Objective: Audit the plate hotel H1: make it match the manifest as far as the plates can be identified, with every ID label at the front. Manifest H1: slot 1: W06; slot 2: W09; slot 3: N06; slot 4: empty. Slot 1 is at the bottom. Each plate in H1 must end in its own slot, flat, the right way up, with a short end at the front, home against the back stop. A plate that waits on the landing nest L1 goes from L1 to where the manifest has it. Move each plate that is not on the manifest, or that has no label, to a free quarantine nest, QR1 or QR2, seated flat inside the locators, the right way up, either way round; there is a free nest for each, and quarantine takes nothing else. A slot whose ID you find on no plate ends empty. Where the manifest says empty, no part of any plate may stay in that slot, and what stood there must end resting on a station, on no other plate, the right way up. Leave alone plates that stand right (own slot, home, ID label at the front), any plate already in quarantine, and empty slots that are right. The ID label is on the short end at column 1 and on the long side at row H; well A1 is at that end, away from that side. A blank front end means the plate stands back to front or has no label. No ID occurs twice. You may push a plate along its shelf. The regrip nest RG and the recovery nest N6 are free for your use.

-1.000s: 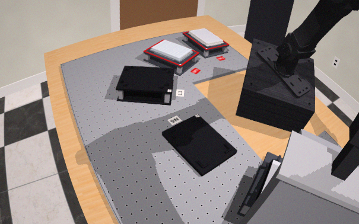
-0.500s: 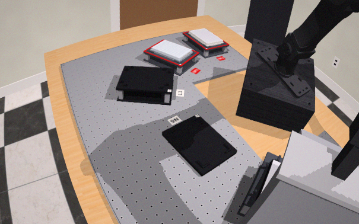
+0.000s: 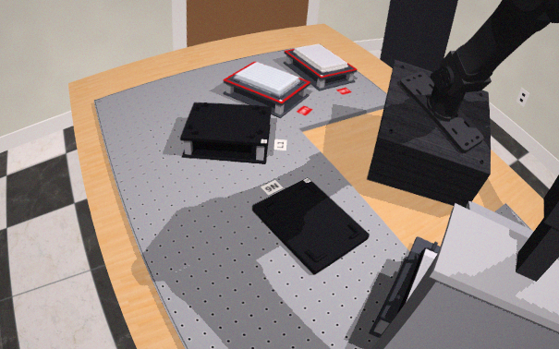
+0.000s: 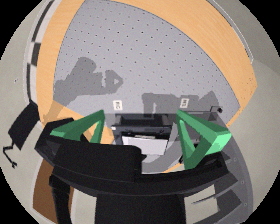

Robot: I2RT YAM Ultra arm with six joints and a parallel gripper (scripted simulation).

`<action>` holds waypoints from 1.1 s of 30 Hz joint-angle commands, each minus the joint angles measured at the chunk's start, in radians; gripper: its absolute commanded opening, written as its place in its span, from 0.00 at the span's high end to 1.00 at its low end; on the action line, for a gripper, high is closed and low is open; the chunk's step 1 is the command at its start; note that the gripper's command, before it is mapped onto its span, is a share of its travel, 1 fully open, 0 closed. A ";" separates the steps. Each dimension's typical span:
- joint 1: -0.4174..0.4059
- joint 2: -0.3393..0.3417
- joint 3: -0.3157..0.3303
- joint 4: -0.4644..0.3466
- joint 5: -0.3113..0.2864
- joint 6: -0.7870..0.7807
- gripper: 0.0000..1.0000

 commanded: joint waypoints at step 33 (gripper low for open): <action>0.000 -0.015 0.028 0.017 -0.013 -0.004 0.00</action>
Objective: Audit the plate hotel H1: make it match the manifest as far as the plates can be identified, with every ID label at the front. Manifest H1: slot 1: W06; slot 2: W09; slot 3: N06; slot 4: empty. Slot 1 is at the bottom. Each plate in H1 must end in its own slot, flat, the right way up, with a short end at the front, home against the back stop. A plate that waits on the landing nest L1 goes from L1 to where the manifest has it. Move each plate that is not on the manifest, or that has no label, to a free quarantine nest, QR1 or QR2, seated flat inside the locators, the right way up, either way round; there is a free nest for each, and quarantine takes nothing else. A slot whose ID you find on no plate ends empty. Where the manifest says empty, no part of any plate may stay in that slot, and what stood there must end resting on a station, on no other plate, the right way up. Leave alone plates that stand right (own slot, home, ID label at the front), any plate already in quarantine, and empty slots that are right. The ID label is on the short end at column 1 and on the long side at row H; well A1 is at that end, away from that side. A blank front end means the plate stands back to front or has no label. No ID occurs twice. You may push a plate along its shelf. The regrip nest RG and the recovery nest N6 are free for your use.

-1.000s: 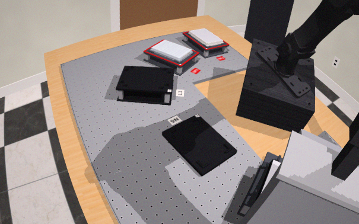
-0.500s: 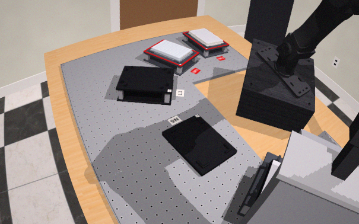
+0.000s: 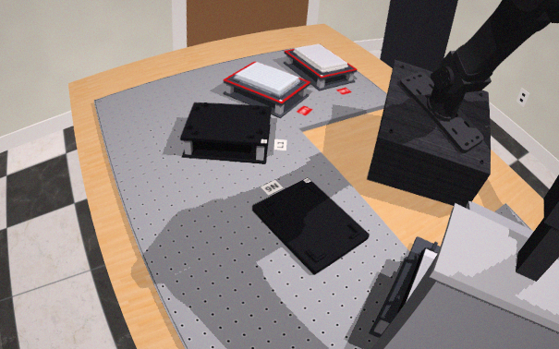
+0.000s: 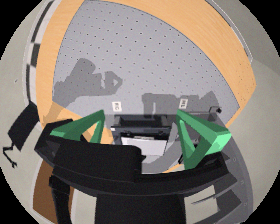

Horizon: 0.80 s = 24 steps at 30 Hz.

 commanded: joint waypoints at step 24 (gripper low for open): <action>-0.010 0.029 -0.050 0.072 -0.014 -0.012 0.00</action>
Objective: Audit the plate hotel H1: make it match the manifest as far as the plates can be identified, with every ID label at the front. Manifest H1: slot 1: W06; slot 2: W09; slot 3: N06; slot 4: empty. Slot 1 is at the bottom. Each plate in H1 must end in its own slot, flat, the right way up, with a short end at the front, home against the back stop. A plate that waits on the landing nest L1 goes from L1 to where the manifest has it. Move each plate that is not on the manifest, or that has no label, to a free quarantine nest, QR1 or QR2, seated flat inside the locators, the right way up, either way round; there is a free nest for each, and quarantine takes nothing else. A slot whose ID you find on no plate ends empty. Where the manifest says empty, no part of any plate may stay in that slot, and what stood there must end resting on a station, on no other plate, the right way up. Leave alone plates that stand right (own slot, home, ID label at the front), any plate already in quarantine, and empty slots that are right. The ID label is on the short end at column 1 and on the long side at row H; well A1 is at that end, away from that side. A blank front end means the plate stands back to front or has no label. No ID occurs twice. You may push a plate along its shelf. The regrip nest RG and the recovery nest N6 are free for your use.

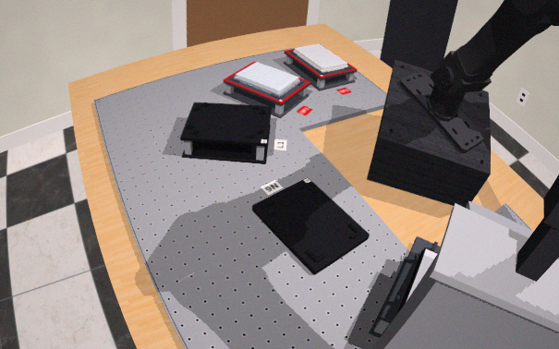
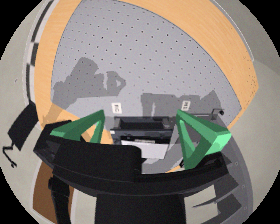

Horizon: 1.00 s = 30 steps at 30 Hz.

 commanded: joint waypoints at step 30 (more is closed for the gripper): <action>-0.011 0.044 -0.059 0.132 -0.009 -0.013 0.00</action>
